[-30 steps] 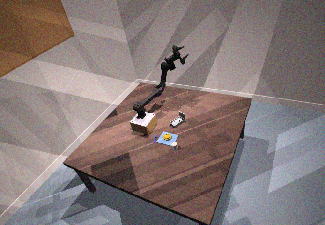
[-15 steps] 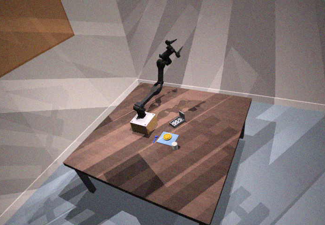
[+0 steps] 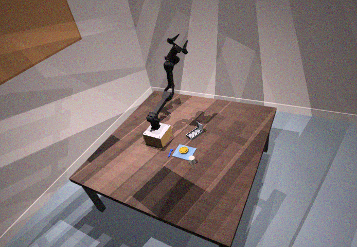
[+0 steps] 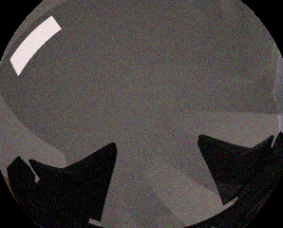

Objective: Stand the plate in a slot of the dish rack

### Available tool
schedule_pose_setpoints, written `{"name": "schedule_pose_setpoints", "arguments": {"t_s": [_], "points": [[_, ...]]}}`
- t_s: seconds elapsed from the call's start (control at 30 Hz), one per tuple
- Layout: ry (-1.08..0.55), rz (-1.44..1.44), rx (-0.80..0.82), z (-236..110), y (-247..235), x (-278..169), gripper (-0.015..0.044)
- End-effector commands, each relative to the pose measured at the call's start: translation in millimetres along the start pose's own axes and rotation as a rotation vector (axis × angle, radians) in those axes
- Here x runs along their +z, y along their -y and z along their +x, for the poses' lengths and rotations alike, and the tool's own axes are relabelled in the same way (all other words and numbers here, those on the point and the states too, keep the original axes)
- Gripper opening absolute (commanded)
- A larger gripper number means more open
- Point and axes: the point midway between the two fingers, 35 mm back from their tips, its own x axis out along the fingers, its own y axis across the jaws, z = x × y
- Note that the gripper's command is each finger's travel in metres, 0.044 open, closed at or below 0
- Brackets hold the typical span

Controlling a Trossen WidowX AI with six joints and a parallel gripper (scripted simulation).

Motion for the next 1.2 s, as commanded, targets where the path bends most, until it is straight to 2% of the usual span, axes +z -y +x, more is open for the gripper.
{"name": "schedule_pose_setpoints", "arguments": {"t_s": [0.0,0.63,1.17], "points": [[0.034,0.114,0.074,-5.9,-36.6,18.4,0.0400],[0.173,0.486,0.308,-45.0,-148.4,104.5,0.0400],[0.224,0.865,0.592,-91.2,-223.2,187.1,0.0400]]}}
